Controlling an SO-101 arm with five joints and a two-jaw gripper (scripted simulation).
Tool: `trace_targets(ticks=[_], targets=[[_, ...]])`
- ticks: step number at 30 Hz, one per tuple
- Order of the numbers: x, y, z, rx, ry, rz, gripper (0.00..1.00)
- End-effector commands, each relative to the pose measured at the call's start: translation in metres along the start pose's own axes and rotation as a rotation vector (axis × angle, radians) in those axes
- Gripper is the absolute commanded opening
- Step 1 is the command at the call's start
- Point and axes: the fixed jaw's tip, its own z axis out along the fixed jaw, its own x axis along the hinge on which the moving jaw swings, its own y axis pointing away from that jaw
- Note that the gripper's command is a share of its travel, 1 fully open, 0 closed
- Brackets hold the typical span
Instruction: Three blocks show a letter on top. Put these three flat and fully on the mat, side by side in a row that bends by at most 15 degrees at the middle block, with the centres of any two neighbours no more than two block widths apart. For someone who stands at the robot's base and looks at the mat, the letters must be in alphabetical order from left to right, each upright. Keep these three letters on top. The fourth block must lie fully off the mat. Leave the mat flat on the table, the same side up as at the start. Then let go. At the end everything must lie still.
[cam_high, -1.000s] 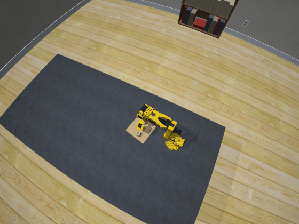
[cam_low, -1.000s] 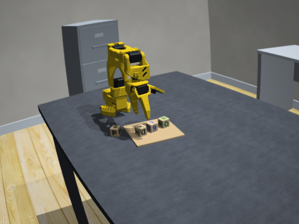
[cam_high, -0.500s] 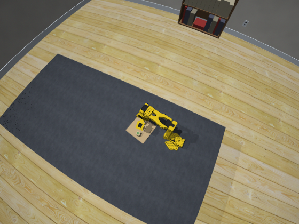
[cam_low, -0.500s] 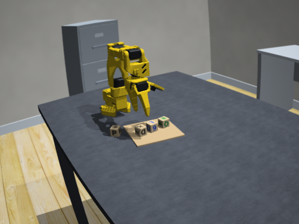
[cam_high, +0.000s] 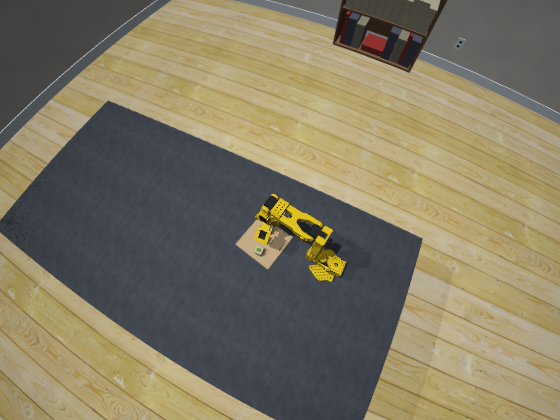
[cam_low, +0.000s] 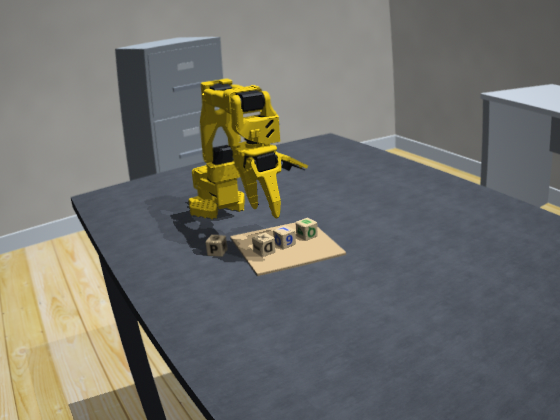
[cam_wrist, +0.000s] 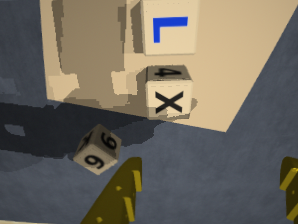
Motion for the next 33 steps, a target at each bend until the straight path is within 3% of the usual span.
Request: trace_targets(ticks=[1, 14, 33], targets=[[0.0, -0.007, -0.016, 0.092, 0.017, 0.007, 0.33], [-0.003, -0.002, -0.022, 0.124, 0.013, 0.148, 0.33], [-0.016, 0.017, -0.044, 0.251, -0.049, 0.705, 0.33]])
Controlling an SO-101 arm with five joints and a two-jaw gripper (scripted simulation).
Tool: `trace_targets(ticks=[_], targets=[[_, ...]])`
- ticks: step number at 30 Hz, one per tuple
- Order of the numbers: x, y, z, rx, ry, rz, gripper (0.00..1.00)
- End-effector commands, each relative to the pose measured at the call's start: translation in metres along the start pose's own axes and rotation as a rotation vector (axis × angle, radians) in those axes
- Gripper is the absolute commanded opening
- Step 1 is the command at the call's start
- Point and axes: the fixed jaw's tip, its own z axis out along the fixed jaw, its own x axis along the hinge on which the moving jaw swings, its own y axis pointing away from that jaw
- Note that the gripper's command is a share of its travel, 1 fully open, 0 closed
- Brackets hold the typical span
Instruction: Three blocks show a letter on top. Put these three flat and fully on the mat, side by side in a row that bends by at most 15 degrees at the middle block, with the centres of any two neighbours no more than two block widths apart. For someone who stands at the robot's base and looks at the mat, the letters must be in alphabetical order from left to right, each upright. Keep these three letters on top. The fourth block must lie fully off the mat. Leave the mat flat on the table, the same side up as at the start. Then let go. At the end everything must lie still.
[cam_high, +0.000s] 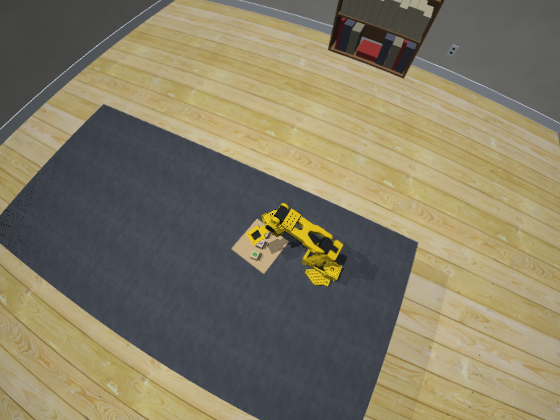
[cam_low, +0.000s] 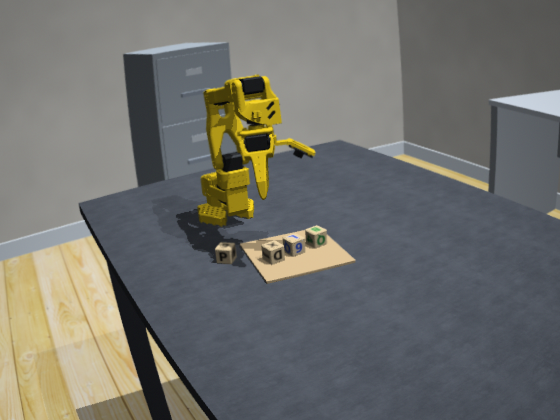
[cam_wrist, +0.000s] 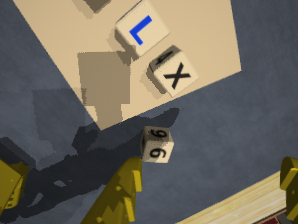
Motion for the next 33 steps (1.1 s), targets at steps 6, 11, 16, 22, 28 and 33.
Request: trace_targets(ticks=[6, 11, 16, 22, 28, 33], targets=[[-0.002, 0.008, -0.022, 0.121, -0.093, 0.345, 0.33], [-0.002, 0.014, -0.026, 0.139, -0.127, 0.5, 0.33], [-0.001, 0.019, -0.029, 0.152, -0.162, 0.642, 0.33], [0.0, 0.024, -0.032, 0.162, -0.21, 0.816, 0.33], [0.001, 0.028, -0.033, 0.165, -0.241, 0.919, 0.33], [0.001, 0.029, -0.034, 0.165, -0.257, 0.972, 0.33]])
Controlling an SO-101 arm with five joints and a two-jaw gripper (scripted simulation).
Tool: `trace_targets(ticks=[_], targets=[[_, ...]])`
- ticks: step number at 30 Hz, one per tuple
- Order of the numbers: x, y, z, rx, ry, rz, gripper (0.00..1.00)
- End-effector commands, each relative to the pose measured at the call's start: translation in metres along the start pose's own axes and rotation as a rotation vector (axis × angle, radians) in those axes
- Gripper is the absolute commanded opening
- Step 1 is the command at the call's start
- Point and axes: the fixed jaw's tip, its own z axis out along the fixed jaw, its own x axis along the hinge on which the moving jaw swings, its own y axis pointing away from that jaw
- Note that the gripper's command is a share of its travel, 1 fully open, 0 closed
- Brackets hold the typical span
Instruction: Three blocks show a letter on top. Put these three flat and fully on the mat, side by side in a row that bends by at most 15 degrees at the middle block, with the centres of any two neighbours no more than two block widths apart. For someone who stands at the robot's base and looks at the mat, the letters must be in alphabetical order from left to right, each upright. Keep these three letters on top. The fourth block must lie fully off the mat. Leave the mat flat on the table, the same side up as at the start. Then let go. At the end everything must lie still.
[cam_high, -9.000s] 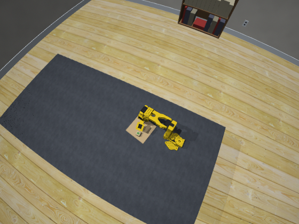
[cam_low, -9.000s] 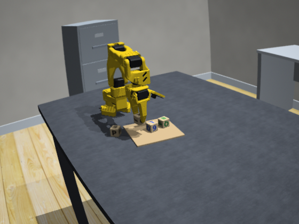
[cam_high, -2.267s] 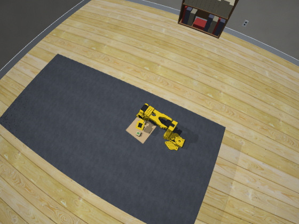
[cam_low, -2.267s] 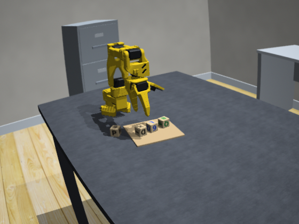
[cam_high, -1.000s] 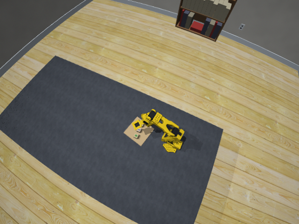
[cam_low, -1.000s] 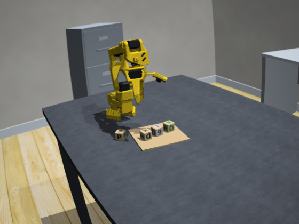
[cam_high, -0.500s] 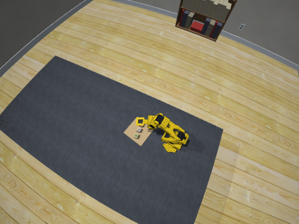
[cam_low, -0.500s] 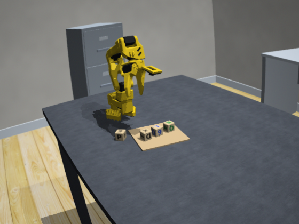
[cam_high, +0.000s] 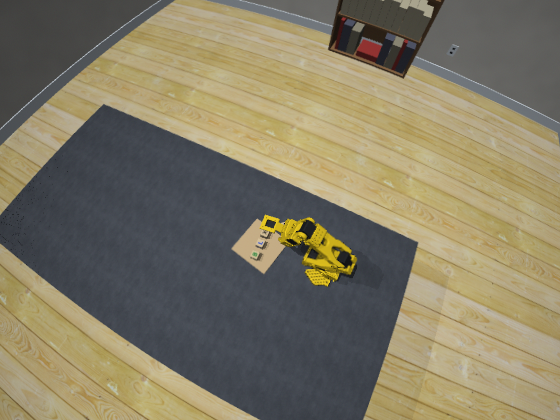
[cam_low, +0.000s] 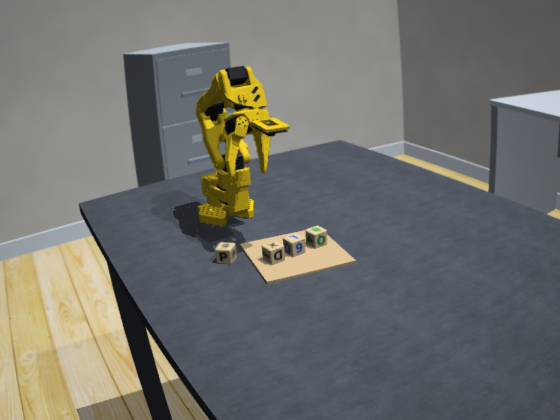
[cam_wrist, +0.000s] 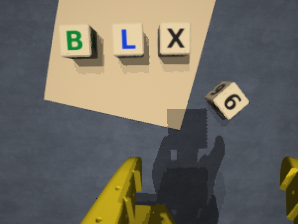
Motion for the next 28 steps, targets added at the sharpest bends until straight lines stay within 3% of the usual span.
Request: trace_targets(ticks=[1, 28], targets=[[-0.0038, 0.0006, -0.0069, 0.003, -0.059, 0.046, 0.33], [-0.0031, 0.001, -0.0074, 0.003, -0.066, 0.078, 0.33]])
